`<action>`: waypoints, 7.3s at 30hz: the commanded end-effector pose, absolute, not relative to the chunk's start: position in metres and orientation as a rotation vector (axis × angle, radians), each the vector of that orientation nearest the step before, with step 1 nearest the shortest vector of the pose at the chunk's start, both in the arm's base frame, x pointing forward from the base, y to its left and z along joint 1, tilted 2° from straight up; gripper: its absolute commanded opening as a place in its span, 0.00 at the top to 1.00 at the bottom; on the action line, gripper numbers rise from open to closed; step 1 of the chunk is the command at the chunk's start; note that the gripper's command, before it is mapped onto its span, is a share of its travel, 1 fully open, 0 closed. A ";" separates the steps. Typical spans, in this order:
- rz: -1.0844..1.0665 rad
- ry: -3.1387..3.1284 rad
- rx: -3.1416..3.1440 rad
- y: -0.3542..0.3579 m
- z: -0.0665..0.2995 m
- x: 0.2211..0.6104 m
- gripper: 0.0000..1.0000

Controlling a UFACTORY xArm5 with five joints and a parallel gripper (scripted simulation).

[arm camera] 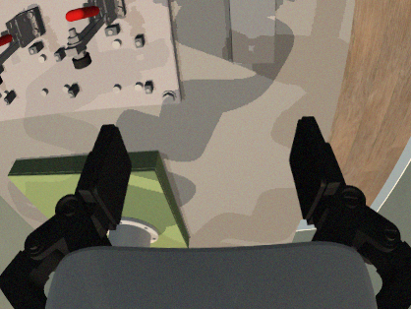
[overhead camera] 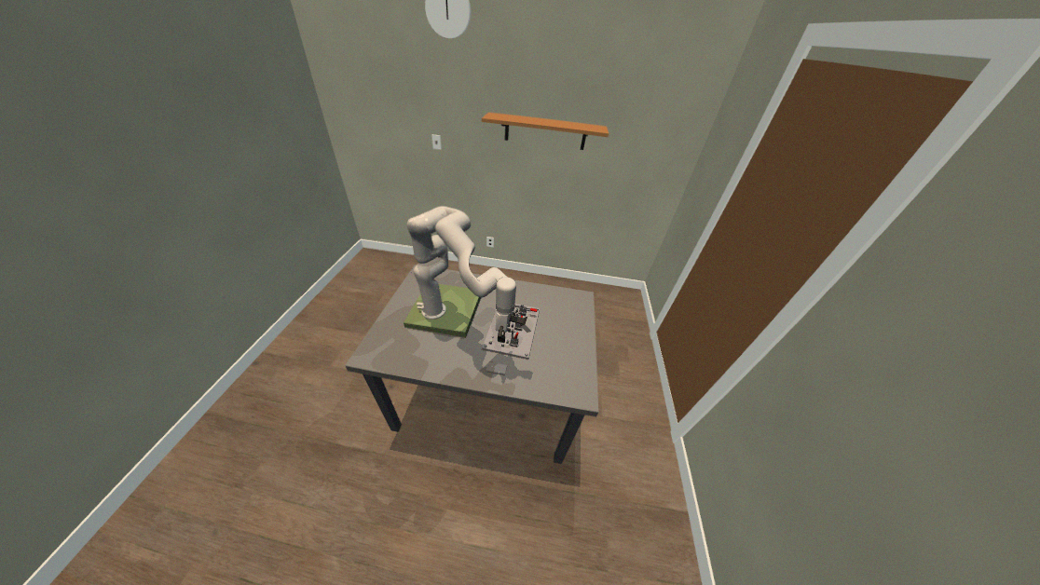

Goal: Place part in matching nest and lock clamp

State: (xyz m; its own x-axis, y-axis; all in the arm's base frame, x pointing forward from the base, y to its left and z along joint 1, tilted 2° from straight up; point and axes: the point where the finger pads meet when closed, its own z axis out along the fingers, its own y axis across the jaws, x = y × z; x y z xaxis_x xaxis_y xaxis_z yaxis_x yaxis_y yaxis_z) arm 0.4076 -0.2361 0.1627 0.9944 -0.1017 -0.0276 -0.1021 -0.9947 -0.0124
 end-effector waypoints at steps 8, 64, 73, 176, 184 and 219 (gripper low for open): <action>0.034 0.157 -3.124 -0.269 0.165 0.394 0.00; 0.032 0.097 -3.126 -0.283 0.165 0.388 0.00; 0.032 0.097 -3.126 -0.283 0.165 0.389 0.00; 0.032 0.097 -3.126 -0.283 0.001 0.384 0.00; 0.032 0.097 -3.126 -0.283 -0.005 0.384 0.00; 0.032 0.097 -3.126 -0.283 -0.028 0.383 0.00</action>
